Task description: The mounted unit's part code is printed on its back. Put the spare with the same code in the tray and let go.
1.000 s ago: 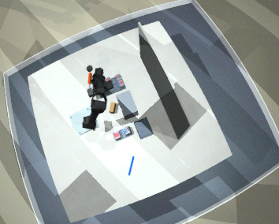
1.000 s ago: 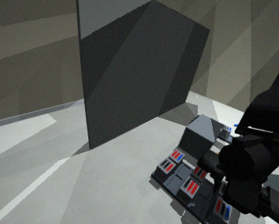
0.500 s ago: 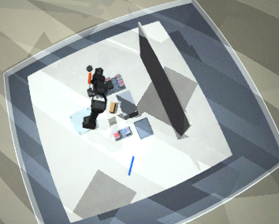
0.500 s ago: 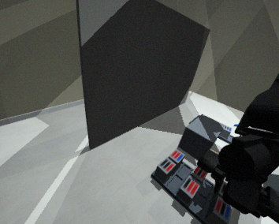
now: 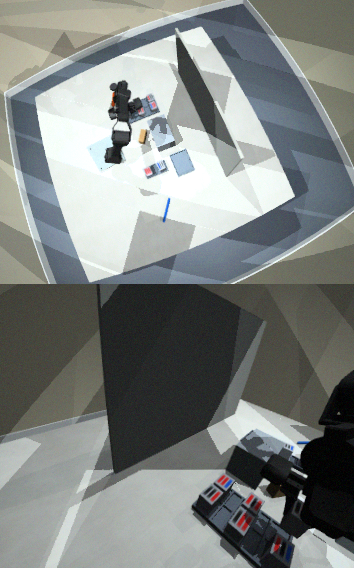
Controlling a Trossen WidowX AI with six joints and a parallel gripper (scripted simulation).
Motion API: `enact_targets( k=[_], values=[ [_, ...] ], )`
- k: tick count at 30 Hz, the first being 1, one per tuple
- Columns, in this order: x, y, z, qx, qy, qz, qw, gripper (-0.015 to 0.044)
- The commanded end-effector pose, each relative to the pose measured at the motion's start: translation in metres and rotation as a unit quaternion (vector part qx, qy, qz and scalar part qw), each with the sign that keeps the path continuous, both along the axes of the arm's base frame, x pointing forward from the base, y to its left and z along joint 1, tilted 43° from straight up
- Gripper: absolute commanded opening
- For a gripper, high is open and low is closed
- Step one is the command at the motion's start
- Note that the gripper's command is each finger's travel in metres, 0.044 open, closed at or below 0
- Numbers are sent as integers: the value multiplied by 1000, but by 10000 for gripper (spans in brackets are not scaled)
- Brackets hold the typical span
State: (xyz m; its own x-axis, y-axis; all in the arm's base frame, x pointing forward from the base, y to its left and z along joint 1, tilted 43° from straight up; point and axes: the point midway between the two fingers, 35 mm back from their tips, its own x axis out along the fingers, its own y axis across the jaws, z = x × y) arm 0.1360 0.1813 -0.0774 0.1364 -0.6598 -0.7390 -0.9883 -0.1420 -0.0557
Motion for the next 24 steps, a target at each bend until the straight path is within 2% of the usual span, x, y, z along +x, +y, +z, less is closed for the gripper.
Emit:
enact_targets(
  k=[1, 8, 18, 24],
  values=[
    [-4, 15, 18, 6, -2, -1, 1000, 0],
    [-3, 14, 17, 3, -1, 2, 1000, 0],
    [-11, 45, 58, 6, -1, -1, 1000, 0],
    [-10, 46, 62, 7, -1, -2, 1000, 0]
  ],
)
